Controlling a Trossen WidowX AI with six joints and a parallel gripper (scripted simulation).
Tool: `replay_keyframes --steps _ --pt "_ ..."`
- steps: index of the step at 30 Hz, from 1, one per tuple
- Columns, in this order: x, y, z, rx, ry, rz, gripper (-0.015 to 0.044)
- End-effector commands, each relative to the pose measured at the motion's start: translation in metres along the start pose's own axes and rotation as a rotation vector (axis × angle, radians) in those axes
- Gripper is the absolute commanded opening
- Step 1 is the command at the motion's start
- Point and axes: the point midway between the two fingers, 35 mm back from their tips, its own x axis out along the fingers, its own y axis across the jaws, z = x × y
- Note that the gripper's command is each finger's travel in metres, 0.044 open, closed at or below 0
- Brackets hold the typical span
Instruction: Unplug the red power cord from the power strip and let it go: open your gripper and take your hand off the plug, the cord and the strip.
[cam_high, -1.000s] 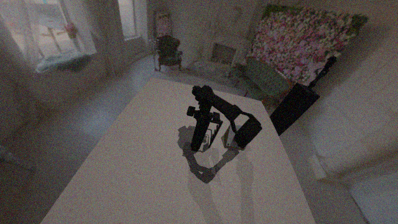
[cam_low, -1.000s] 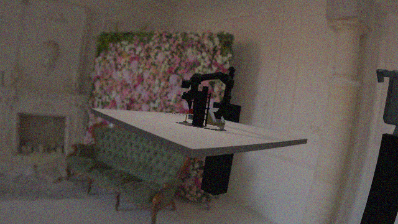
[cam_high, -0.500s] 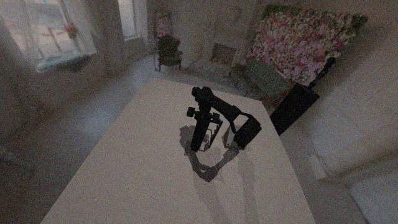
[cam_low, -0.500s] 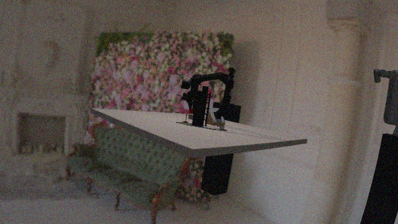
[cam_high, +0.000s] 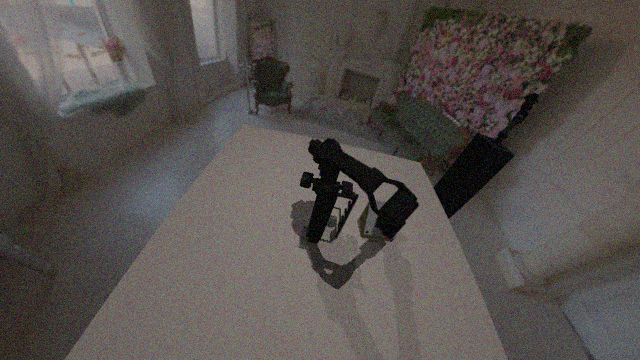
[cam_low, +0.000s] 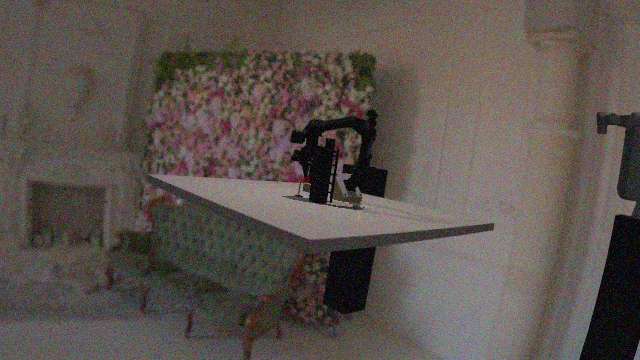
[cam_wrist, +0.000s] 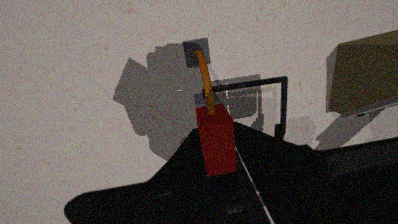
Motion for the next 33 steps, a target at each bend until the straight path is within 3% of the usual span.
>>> replay_keyframes --steps 1,19,33 --pt "-0.003 0.001 0.017 0.002 -0.024 0.006 0.0" --pt "-0.008 0.0 0.046 0.003 -0.027 0.007 0.0" --pt "-0.005 0.001 0.043 0.004 -0.023 0.006 0.0368"
